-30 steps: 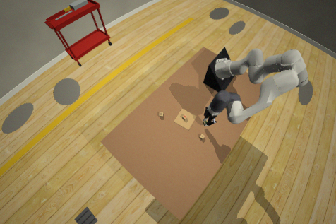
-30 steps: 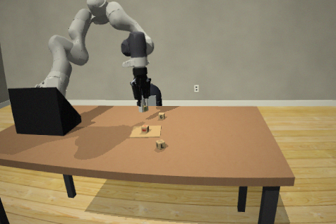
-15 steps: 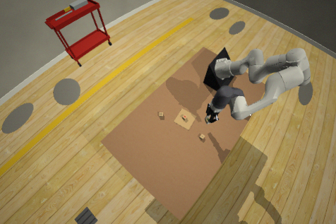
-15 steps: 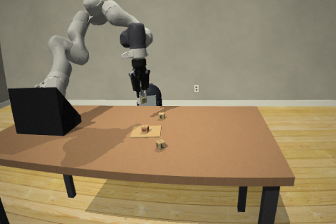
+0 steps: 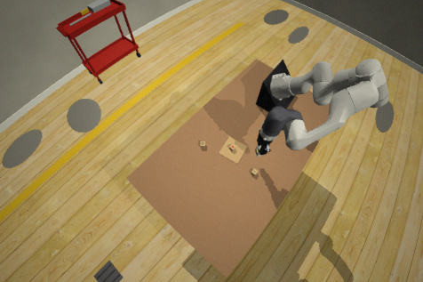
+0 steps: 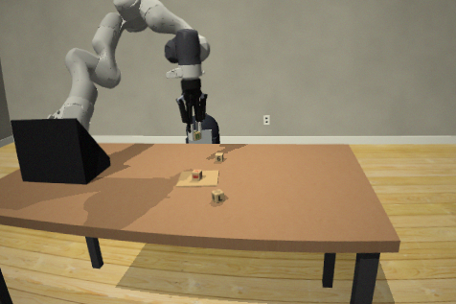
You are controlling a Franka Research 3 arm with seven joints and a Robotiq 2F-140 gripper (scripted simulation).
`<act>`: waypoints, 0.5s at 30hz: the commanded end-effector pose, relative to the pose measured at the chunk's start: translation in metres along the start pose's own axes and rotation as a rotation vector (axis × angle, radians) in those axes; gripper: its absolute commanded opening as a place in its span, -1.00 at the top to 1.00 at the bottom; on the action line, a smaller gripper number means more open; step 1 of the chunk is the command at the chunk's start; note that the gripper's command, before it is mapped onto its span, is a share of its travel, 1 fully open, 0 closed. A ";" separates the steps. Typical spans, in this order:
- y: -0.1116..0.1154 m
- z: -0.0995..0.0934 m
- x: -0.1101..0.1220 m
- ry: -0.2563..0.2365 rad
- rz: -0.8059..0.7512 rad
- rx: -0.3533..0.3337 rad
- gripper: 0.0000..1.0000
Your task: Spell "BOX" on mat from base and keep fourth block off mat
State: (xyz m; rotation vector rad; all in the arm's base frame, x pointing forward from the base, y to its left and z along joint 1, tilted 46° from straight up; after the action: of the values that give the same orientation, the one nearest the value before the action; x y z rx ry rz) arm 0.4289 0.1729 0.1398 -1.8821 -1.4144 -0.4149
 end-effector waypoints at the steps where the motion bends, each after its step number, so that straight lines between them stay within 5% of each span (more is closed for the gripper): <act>1: 0.006 -0.001 -0.003 -0.004 0.139 0.002 0.68; 15: 0.028 -0.003 -0.016 0.000 0.343 0.002 0.68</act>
State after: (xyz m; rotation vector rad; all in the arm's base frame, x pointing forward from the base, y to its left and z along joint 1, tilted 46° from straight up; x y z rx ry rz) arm 0.4467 0.1596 0.1253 -2.0049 -1.1887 -0.3093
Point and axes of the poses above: the point where the finger pads meet when closed, its own z axis out along the fingers, its own x axis across the jaws, y = z × x, the point moved 8 cm from there along -z, back along the fingers, and after that the axes turned 12 degrees about -z, right-handed, at the moved point
